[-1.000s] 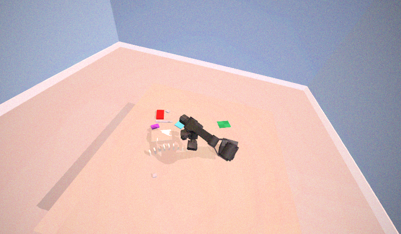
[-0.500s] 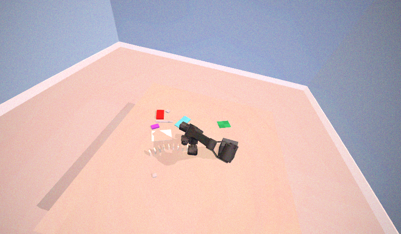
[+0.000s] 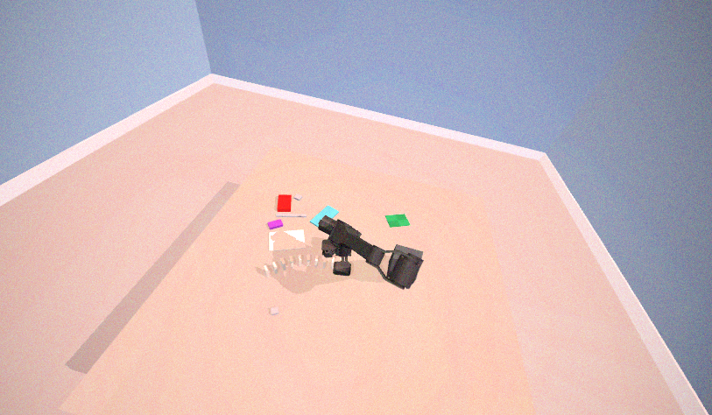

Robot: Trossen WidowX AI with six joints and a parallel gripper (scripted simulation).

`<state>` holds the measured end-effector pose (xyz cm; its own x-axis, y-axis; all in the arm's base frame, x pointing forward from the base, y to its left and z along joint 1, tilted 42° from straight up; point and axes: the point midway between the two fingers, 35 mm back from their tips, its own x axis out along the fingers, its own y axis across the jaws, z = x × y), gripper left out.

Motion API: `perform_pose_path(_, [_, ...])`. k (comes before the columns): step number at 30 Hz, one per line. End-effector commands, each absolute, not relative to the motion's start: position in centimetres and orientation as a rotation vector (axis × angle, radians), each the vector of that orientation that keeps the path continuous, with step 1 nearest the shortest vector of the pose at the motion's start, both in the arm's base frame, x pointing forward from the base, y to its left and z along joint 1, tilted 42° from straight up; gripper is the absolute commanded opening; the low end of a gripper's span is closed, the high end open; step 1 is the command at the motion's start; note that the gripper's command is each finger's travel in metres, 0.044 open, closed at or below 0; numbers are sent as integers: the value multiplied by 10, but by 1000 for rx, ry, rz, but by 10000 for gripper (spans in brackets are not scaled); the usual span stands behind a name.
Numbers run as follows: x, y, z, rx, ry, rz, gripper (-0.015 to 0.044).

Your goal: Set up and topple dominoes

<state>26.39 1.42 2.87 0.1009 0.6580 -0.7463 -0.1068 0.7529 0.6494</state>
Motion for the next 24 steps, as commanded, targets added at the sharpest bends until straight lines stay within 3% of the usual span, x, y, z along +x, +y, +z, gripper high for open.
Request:
perform_pose_path(1, [264, 15, 29, 506, 1362, 600, 396])
perform_pose_path(3, [264, 15, 29, 506, 1362, 600, 440])
perform_pose_path(7, [265, 8, 35, 504, 1363, 597, 440])
perform_pose_path(15, [253, -69, 119, 495, 1368, 594, 440])
perform_pose_path(21, [250, -74, 126, 496, 1368, 596, 440])
perform_pose_path(24, [248, -70, 122, 606, 1414, 506, 361])
